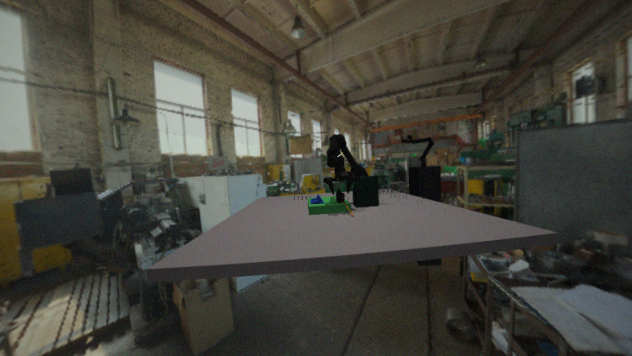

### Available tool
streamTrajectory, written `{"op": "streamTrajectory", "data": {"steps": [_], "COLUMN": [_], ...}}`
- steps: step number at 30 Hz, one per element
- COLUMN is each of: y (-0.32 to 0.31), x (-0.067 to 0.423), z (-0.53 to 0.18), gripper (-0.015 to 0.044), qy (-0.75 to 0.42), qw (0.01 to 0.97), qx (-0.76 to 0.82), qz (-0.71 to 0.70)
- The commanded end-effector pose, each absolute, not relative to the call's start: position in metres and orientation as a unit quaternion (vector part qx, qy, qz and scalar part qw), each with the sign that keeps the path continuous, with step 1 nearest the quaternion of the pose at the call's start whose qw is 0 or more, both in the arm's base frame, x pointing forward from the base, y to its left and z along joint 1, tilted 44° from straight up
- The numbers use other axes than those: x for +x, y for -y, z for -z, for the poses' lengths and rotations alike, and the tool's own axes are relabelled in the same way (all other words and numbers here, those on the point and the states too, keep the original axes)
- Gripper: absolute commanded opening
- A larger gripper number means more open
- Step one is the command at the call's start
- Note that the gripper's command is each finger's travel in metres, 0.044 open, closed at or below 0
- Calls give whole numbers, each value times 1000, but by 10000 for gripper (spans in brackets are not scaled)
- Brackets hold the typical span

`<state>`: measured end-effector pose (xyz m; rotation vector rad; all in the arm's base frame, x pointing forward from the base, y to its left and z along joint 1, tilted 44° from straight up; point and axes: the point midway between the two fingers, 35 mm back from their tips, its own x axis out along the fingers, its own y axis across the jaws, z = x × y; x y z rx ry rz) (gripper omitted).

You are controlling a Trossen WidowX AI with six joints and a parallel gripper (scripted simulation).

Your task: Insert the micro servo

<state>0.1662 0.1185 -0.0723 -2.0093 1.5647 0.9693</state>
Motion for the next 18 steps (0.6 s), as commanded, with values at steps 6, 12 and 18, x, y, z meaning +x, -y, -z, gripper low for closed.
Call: {"op": "streamTrajectory", "data": {"steps": [6,12,18], "y": [-114,-114,-114], "x": [166,166,166], "z": [76,76,76], "gripper": [282,125,85], "qy": [-562,-562,-562], "qw": [201,201,201], "qx": [-723,-723,-723], "qz": [-348,-348,-348]}}
